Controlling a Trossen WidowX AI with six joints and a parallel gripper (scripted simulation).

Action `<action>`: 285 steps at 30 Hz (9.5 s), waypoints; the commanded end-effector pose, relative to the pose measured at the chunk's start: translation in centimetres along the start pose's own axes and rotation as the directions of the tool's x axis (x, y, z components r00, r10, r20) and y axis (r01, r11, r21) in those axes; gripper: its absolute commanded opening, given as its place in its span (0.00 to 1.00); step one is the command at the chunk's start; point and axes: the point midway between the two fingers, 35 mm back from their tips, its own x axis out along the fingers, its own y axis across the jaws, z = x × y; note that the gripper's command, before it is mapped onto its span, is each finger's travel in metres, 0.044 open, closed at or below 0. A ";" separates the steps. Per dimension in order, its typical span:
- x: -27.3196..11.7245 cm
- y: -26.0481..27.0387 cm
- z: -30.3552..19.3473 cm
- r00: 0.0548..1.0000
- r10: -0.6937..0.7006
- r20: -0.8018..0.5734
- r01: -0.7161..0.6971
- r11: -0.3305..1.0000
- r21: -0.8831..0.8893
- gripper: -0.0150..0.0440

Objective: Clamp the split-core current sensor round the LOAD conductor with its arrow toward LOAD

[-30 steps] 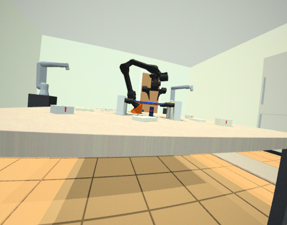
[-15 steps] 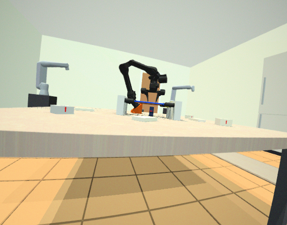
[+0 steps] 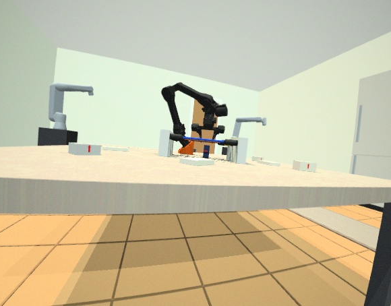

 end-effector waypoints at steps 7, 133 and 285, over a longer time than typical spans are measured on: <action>1.9 -0.2 0.0 1.000 -0.008 0.004 0.008 1.000 -0.004 0.74; -3.0 -0.3 -3.2 0.967 -0.008 -0.256 -0.256 -0.002 -0.967 0.80; -6.2 0.8 8.8 0.999 0.033 -0.019 0.005 0.381 0.925 0.25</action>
